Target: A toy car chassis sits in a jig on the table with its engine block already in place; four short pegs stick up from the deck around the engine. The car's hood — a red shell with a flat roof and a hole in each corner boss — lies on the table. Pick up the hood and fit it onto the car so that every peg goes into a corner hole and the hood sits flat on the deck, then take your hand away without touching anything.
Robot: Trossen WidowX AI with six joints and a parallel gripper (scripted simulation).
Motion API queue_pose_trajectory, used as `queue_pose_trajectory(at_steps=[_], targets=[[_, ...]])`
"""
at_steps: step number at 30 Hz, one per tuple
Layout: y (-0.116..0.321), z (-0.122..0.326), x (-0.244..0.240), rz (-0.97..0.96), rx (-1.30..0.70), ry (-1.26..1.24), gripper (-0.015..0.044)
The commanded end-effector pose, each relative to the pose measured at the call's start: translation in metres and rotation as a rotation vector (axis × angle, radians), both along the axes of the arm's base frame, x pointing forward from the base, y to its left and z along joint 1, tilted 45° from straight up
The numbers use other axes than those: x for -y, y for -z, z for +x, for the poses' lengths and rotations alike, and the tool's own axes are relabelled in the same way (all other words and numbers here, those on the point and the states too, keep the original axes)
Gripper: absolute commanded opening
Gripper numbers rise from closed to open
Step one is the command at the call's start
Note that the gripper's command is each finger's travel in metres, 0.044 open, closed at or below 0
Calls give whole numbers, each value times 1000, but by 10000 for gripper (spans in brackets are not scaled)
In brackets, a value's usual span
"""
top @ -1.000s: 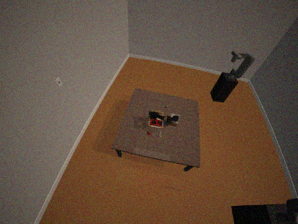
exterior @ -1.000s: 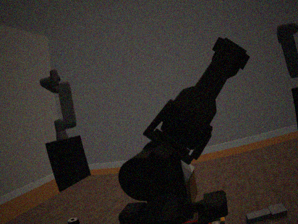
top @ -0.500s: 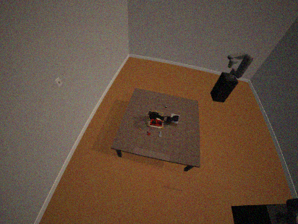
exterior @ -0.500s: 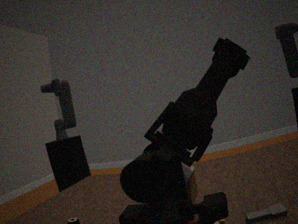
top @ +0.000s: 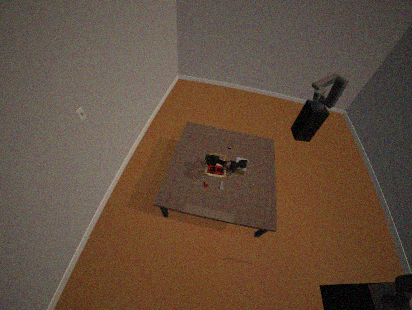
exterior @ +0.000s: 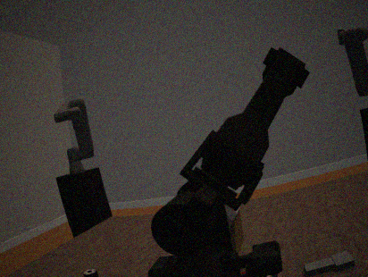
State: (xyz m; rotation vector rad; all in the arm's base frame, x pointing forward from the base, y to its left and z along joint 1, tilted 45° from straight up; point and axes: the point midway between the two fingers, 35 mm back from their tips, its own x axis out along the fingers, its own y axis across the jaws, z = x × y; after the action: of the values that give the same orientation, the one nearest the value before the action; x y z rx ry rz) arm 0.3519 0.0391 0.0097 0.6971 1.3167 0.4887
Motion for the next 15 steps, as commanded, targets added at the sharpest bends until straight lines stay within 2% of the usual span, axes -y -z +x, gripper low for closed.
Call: queue_pose_trajectory(at_steps=[1, 15], targets=[[2, -1, -1, 1, -5, 3, 0], [5, 0, -5, 1, -4, 2, 0]])
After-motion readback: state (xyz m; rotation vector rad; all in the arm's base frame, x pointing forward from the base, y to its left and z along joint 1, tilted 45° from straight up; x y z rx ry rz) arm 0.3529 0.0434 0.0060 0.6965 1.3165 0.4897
